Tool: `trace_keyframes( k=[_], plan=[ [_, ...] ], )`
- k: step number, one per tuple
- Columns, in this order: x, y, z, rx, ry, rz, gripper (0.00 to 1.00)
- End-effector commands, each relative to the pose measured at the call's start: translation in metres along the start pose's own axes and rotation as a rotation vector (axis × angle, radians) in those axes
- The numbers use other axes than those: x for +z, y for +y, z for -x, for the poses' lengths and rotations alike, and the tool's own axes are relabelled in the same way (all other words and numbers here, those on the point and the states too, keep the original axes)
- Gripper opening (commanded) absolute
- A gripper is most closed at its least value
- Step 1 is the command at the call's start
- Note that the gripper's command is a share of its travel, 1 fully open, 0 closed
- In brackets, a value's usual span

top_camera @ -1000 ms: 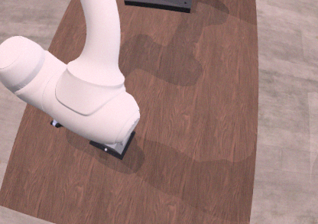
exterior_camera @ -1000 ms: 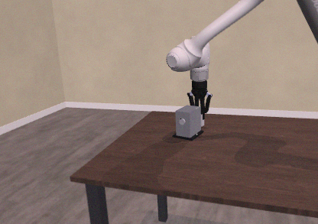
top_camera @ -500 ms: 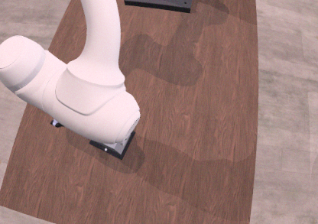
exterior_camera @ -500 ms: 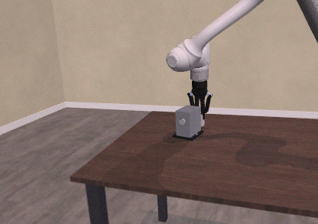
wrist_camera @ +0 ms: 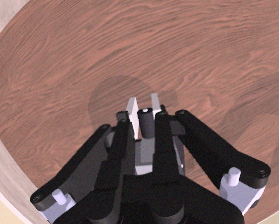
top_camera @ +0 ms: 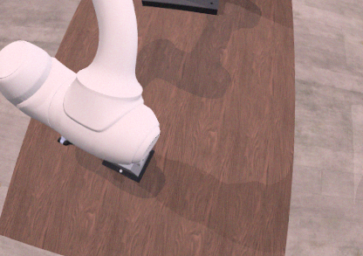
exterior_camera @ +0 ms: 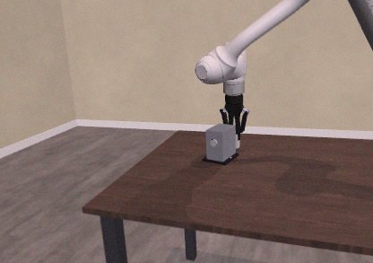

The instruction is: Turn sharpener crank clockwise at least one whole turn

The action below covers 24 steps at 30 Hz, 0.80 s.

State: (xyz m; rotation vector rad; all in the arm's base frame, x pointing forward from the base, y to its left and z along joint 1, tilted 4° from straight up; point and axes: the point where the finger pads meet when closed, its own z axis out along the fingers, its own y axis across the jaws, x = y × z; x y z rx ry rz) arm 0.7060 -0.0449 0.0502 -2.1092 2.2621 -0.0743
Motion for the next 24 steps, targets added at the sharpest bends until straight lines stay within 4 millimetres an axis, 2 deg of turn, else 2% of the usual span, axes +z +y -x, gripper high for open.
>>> trace_keyframes(
  k=[1, 24],
  plan=[
    [0.0014, 0.0030, 0.0017, 0.008, -0.005, 0.003, 0.00],
    [-0.0004, 0.0108, 0.0018, 0.008, -0.005, 0.003, 0.00]
  ],
)
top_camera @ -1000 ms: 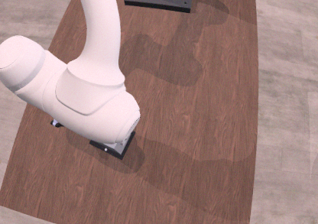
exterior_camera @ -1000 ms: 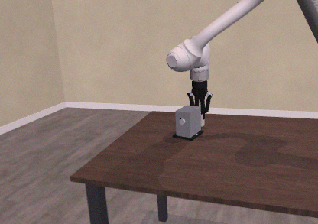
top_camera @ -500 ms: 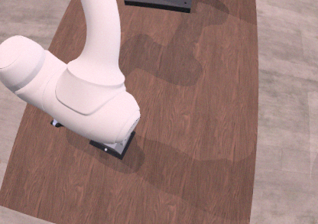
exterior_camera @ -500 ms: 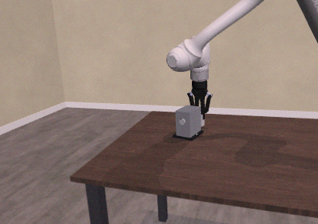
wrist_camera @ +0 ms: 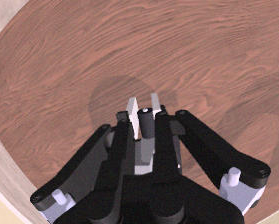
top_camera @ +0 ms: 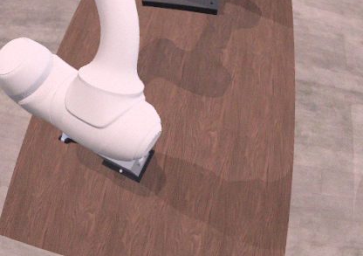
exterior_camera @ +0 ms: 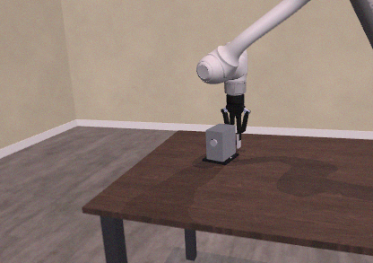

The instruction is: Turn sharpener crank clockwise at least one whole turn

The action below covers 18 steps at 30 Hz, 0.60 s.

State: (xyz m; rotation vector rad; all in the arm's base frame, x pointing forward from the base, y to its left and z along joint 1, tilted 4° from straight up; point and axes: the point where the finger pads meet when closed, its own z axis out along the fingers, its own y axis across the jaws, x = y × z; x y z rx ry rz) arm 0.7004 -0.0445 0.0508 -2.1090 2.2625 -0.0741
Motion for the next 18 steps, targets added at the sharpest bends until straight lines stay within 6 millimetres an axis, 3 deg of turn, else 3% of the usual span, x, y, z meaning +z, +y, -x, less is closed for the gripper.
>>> trace_keyframes(
  k=[1, 18],
  plan=[
    [0.001, 0.005, 0.002, 0.008, -0.005, 0.003, 0.00],
    [-0.014, 0.028, 0.002, 0.008, -0.005, 0.003, 0.00]
  ],
)
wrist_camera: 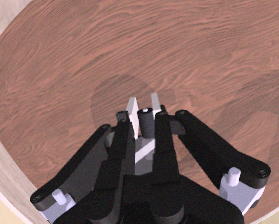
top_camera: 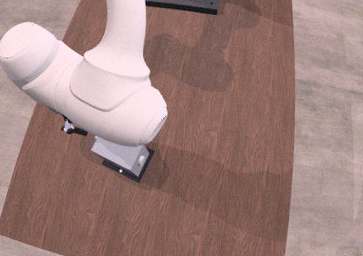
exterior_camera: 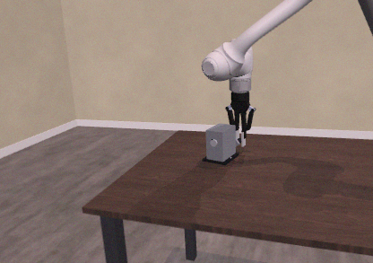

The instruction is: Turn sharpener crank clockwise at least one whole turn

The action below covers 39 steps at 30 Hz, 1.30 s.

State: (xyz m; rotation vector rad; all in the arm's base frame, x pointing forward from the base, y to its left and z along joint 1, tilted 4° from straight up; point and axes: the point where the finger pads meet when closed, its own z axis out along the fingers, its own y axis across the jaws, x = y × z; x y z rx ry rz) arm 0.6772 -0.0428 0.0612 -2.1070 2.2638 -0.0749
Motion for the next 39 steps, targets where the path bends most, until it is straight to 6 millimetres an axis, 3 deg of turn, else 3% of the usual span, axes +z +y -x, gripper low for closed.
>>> trace_keyframes(
  k=[1, 23, 39],
  plan=[
    [-0.004, 0.007, 0.002, 0.006, -0.005, 0.004, 0.00],
    [-0.040, 0.016, 0.002, 0.006, -0.005, 0.004, 0.00],
    [-0.044, 0.015, 0.002, 0.006, -0.005, 0.004, 0.00]
  ],
)
